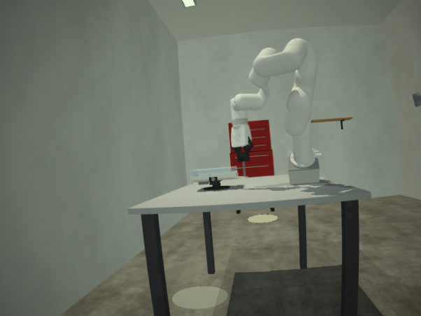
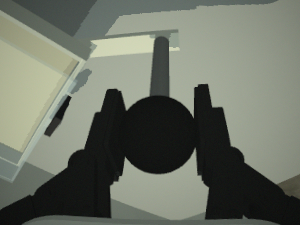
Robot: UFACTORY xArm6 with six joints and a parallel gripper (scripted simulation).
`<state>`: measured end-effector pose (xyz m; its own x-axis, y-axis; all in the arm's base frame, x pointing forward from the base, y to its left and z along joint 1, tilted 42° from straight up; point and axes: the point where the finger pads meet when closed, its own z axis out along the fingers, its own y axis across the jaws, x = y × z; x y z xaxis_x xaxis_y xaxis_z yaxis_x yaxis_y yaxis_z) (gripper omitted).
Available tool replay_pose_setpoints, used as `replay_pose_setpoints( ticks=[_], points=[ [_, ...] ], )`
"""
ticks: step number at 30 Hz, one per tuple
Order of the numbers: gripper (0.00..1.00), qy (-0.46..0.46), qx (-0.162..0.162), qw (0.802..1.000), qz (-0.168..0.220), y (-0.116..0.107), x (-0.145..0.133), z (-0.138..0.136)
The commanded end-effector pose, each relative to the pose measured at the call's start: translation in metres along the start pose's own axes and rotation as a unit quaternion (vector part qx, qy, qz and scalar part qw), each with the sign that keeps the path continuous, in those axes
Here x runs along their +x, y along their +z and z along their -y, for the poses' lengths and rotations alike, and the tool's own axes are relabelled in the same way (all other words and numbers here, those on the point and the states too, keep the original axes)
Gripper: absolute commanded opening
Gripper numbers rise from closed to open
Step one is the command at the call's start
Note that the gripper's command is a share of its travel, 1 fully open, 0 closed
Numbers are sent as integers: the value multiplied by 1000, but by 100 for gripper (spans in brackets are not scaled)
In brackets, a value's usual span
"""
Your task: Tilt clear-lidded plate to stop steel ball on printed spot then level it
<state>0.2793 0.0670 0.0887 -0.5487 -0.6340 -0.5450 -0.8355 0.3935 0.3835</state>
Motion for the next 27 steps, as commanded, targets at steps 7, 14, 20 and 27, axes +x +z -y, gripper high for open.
replay_pose_setpoints(
  ticks=[7, 14, 20, 27],
  points=[
    [0, -1, 2, 1000, 1, -1, 2, 1],
    [0, -1, 2, 1000, 1, -1, 2, 1],
    [0, -1, 2, 1000, 1, -2, 0, 2],
    [0, -1, 2, 1000, 1, -3, 0, 2]
  ],
)
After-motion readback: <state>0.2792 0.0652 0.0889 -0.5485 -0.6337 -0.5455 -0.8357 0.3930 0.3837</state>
